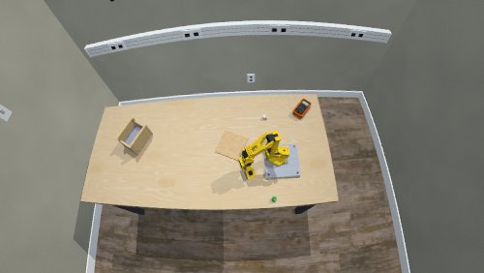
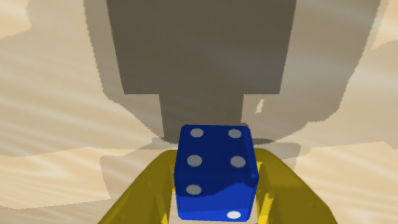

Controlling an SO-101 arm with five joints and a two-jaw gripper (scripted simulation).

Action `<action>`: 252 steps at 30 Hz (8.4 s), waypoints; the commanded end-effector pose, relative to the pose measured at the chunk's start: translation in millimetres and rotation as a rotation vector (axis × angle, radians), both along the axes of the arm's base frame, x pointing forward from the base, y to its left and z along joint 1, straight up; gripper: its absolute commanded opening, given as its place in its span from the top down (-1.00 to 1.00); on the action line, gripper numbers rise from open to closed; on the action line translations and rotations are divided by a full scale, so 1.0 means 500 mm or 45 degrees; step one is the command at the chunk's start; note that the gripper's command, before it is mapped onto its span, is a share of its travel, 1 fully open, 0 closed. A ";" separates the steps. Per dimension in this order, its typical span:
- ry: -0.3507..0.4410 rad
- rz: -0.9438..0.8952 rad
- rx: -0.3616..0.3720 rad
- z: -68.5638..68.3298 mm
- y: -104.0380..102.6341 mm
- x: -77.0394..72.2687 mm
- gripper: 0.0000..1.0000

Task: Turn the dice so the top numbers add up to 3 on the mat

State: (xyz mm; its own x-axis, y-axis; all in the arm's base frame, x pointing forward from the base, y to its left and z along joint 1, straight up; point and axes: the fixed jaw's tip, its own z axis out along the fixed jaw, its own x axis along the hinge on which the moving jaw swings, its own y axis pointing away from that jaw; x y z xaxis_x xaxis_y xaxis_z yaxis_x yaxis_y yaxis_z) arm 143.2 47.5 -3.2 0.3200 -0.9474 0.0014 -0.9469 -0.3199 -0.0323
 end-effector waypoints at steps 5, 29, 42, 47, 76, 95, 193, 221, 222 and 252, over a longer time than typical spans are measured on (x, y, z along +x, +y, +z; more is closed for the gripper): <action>0.027 -0.006 -0.007 -0.008 -0.004 -0.008 1.00; 0.027 -0.006 -0.007 -0.008 -0.004 -0.008 0.76; 0.027 -0.006 -0.007 -0.008 -0.004 -0.008 0.53; 0.027 -0.006 -0.007 -0.008 -0.004 -0.008 0.44; 0.027 -0.006 -0.007 0.072 -0.002 -0.002 0.41; 0.027 -0.006 -0.007 0.111 -0.004 -0.008 0.41; -0.153 -1.407 0.272 0.223 0.050 0.044 0.44; -0.030 -2.001 0.193 0.209 0.065 0.057 0.44; -0.029 -2.002 0.193 0.208 0.065 0.057 0.44; 0.221 -1.994 -0.425 0.068 0.046 0.010 0.44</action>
